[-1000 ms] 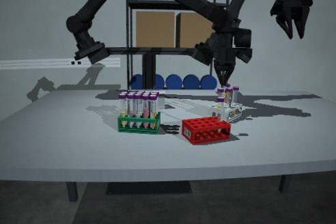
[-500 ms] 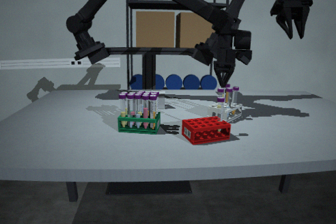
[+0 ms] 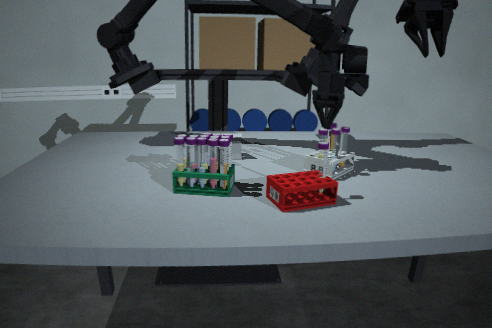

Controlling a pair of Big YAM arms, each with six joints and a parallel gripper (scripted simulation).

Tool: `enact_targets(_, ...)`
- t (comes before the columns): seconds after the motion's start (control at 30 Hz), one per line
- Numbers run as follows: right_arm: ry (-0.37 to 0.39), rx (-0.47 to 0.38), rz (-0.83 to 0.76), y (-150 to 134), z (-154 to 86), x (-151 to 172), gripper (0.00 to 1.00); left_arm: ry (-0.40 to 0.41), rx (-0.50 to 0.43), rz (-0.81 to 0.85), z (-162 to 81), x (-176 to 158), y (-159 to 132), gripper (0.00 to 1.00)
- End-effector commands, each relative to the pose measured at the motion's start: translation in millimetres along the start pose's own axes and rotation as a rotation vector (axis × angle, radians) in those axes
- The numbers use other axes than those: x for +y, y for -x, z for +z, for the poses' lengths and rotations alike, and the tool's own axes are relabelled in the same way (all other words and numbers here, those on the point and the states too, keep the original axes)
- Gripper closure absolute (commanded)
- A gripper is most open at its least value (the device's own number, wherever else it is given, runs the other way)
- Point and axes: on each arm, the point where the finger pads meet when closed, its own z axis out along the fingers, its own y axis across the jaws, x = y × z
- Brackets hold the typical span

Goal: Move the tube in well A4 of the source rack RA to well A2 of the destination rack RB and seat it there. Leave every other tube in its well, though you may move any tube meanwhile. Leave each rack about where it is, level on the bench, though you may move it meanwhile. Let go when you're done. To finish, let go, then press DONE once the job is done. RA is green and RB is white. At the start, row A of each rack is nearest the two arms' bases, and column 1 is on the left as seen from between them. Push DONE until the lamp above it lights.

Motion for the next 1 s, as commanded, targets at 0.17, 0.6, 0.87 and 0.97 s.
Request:
enact_targets(0.17, 0.005, 0.008, 0.005, -3.3, 19.4, -4.8, 1.0, 0.011, -0.031, -0.013, -7.7, 8.2, 15.2, 0.7)
enact_targets(0.6, 0.005, 0.008, 0.005, -3.3, 19.4, -4.8, 1.0, 0.011, -0.031, -0.013, -7.7, 8.2, 15.2, 0.7)
enact_targets(0.87, 0.005, 0.008, 0.005, -3.3, 19.4, -4.8, 1.0, 0.011, -0.031, -0.013, -7.7, 8.2, 15.2, 0.7)
enact_targets(0.97, 0.005, 0.008, 0.005, -3.3, 19.4, -4.8, 1.0, 0.011, -0.031, -0.013, -7.7, 8.2, 15.2, 0.7)
